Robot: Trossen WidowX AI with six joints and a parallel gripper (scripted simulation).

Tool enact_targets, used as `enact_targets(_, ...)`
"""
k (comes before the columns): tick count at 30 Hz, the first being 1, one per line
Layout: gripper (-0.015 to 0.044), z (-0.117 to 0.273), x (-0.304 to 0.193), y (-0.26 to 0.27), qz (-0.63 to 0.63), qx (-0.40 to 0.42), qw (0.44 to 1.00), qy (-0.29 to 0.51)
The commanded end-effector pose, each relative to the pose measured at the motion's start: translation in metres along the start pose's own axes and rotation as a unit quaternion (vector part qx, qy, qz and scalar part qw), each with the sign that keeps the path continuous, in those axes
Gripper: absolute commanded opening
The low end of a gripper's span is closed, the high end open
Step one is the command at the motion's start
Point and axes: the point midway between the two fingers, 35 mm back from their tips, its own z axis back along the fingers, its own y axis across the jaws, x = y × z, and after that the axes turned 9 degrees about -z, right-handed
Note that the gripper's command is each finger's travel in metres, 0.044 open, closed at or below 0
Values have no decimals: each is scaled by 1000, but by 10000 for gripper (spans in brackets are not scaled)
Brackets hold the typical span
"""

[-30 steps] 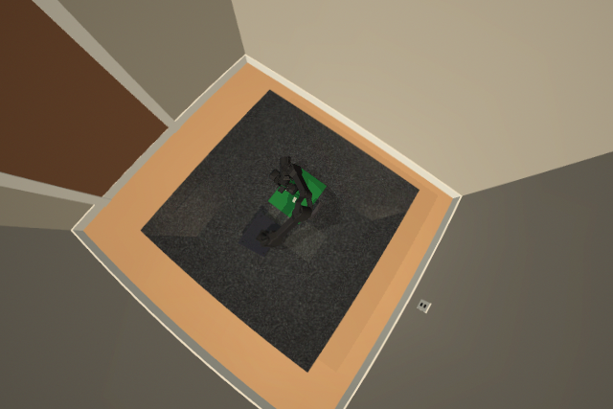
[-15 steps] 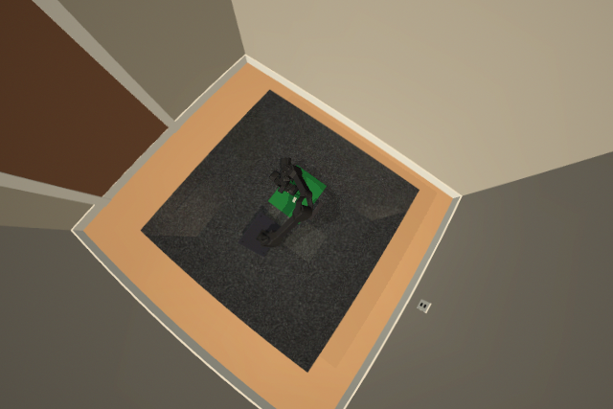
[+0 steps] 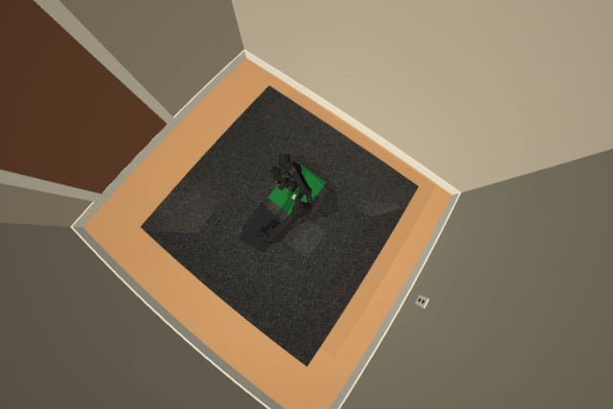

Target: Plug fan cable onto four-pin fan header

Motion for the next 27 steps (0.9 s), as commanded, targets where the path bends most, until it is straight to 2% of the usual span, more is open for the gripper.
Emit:
enact_targets(1,0,9,-1,0,-1,1,1000,0)
enact_targets(22,0,66,-17,-3,1,-1,1000,1)
enact_targets(27,0,68,-8,-5,61,3,998,-9)
